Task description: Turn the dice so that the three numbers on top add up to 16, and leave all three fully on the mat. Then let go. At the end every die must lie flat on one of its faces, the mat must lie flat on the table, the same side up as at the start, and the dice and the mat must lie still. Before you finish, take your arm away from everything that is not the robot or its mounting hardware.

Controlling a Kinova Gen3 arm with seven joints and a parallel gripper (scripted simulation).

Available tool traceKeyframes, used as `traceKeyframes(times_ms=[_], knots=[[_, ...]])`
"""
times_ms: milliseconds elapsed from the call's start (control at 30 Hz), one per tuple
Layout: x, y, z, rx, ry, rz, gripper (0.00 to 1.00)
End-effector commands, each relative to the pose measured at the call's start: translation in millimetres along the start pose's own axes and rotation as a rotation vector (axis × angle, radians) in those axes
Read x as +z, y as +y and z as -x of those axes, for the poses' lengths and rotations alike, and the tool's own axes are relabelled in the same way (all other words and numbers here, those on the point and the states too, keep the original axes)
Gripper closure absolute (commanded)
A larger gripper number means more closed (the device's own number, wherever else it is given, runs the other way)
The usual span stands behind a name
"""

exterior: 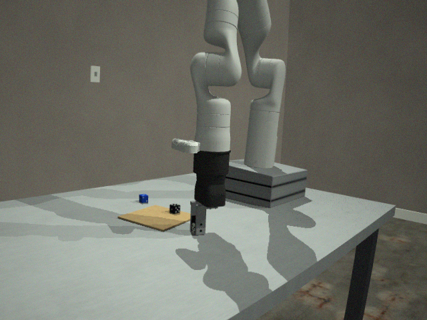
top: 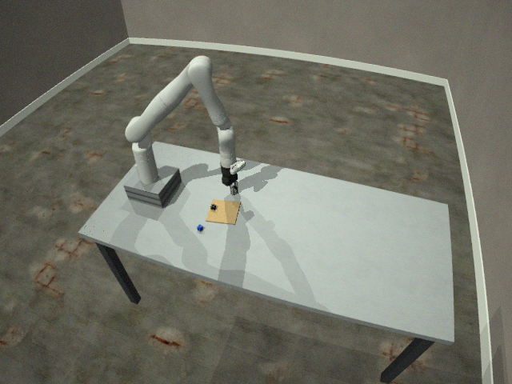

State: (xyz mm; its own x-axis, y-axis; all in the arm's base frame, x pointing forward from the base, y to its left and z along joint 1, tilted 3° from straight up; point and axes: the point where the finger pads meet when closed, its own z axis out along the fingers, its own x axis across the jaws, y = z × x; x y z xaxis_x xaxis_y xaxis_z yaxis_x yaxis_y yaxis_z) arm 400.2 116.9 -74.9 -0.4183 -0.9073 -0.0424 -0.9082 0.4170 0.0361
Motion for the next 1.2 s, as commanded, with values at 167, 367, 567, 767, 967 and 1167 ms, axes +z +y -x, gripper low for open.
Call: traceKeyframes(times_ms=[167,367,567,767,967,1167], knots=[[-0.6,-0.5,0.4,0.000,-0.001,-0.001,0.60],[-0.6,-0.5,0.4,0.000,-0.001,-0.001,0.60],[-0.6,-0.5,0.4,0.000,-0.001,-0.001,0.60],[-0.6,-0.5,0.4,0.000,-0.001,-0.001,0.60],[-3.2,-0.5,0.4,0.000,-0.001,-0.001,0.60],[-27.1,-0.5,0.4,0.000,-0.001,-0.001,0.60]])
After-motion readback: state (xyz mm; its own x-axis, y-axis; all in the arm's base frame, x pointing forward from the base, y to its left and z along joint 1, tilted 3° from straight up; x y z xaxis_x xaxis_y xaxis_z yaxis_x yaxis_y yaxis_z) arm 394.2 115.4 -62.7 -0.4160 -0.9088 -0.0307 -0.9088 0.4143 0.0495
